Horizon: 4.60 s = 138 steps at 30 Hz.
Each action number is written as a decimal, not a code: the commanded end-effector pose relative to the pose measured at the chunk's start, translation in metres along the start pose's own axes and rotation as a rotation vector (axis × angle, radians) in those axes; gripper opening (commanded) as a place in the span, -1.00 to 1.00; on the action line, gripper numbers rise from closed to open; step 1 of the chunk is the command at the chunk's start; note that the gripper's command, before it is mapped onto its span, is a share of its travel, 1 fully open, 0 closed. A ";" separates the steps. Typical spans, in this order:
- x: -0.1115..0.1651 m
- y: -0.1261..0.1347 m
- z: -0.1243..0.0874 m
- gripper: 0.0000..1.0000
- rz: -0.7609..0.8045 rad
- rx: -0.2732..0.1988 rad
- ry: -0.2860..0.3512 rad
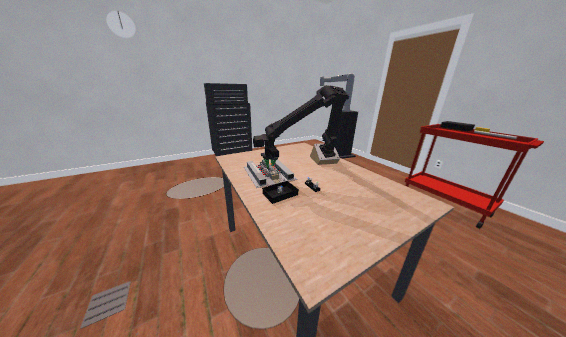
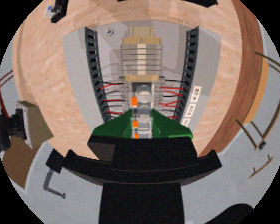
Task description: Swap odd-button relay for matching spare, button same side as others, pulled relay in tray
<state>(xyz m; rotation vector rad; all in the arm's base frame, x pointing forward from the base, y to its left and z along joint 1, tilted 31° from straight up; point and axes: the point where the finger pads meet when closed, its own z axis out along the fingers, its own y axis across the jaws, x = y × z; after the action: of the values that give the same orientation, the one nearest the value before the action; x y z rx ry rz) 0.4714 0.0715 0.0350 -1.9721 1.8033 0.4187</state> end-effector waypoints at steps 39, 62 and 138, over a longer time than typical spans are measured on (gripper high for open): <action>-0.003 -0.002 0.014 -1.00 -0.004 -0.002 0.001; -0.003 -0.003 0.018 -1.00 -0.005 -0.001 0.002; -0.006 -0.016 -0.001 -1.00 -0.027 0.016 0.001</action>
<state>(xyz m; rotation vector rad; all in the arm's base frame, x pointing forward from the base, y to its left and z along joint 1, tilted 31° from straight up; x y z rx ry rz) 0.4715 0.0735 0.0308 -1.9691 1.8079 0.4130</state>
